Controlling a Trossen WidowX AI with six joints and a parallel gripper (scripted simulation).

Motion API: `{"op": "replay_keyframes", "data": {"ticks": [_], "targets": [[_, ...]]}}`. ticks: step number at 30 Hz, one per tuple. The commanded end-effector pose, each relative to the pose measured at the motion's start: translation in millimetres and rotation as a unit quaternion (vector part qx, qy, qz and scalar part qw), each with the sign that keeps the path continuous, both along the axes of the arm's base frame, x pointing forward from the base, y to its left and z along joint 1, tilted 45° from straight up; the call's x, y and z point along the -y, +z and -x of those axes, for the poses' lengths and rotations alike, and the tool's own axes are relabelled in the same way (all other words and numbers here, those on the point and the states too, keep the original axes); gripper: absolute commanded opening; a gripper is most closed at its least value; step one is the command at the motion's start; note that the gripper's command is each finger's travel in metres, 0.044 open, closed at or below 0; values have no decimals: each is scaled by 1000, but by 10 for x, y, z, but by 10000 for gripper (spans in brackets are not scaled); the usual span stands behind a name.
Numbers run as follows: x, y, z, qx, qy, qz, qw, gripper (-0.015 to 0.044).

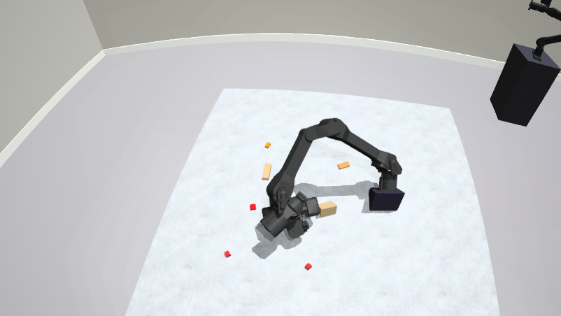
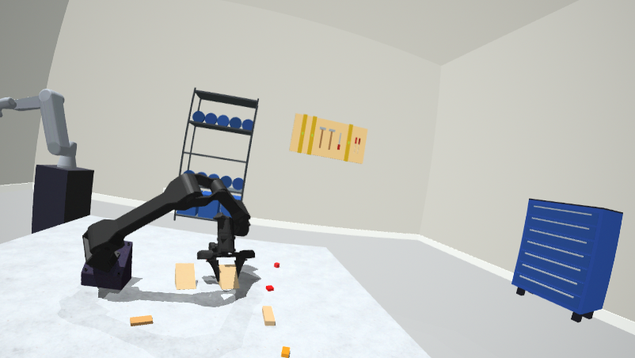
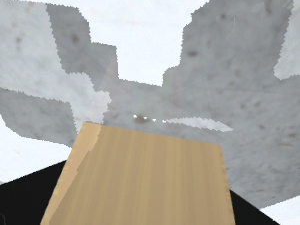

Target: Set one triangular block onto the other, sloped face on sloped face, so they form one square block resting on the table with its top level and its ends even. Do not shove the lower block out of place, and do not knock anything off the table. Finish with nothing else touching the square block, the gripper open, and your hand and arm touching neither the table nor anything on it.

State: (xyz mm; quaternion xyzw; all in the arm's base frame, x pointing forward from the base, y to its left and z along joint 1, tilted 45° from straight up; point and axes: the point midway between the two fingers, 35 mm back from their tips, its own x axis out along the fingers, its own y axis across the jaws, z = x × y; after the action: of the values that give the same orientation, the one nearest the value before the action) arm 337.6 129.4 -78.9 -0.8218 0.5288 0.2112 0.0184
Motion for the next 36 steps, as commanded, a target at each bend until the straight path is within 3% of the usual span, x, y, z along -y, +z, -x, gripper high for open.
{"op": "replay_keyframes", "data": {"ticks": [1,6,21,36], "targets": [[-5,10,-4,0,2,1,1000,124],[-17,23,5,-2,0,-2,1000,0],[-7,261,-55,-87,-37,-165,982,0],[80,489,-152,-169,-74,-327,927,0]]}}
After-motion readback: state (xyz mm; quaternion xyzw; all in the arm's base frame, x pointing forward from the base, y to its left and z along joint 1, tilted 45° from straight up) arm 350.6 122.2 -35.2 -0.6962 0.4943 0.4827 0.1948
